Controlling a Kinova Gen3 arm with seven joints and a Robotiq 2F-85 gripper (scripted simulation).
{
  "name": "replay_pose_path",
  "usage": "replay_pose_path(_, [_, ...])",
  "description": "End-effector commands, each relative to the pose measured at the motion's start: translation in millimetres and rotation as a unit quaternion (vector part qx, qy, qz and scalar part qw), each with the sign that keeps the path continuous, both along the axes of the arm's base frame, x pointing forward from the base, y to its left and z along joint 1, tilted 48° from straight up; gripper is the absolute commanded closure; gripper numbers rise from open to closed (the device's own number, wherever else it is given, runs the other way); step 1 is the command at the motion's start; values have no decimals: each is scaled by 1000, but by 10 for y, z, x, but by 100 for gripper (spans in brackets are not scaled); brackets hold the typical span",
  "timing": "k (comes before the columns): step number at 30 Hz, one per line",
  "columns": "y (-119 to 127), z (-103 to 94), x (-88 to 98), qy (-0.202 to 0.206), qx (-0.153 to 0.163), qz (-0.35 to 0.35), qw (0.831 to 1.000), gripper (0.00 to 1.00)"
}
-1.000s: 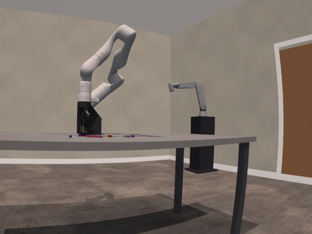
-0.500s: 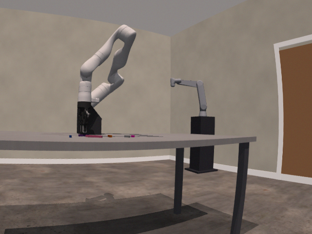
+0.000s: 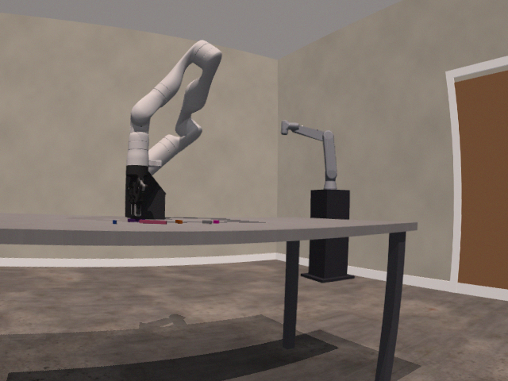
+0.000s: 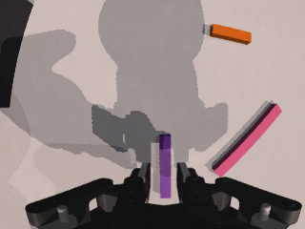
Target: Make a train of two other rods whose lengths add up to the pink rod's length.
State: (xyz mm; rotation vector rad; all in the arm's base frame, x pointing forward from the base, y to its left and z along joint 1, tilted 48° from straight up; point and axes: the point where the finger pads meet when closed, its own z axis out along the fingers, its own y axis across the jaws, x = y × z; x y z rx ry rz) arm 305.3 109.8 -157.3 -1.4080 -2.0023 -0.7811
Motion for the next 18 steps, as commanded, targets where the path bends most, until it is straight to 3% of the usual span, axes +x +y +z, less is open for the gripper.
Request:
replay_pose_path(1, [8, -16, 21, -4, -2, 1, 1000, 76])
replay_pose_path(18, [20, -5, 34, -4, -2, 1, 1000, 76])
